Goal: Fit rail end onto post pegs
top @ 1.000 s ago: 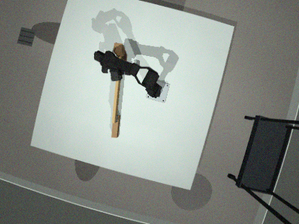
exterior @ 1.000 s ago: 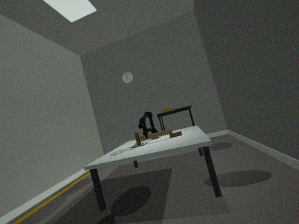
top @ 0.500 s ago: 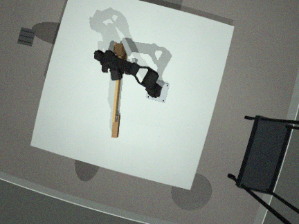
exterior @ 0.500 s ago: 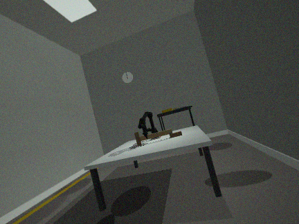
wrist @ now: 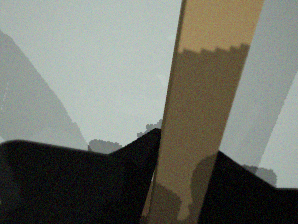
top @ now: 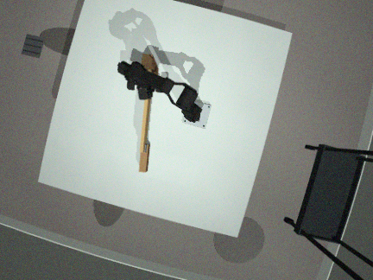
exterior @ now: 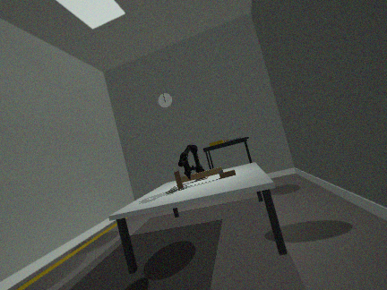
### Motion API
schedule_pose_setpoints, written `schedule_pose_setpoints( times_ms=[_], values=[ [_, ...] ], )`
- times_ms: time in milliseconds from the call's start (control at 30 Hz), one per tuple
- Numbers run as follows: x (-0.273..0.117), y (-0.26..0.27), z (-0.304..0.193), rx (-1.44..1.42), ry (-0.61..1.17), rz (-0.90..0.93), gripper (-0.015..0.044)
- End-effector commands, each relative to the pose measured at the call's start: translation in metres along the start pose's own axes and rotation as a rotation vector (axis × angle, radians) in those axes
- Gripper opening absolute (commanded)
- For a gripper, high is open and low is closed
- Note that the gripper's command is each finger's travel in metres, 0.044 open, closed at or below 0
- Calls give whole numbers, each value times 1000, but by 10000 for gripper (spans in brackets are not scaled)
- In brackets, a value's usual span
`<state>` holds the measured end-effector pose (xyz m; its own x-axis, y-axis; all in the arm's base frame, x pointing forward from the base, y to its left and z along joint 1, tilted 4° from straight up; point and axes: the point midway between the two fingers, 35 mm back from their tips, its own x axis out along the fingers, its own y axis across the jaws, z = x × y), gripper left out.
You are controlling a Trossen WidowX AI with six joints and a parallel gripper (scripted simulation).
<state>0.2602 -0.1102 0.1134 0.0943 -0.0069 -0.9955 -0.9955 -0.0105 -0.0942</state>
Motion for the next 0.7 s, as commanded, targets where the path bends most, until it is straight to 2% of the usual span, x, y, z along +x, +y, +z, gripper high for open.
schedule_pose_setpoints(
  times_ms=[0,500,667],
  values=[
    [0,0,0,0,0,0,52],
    [0,0,0,0,0,0,440],
    [-2,0,2,0,1,0,440]
  ],
)
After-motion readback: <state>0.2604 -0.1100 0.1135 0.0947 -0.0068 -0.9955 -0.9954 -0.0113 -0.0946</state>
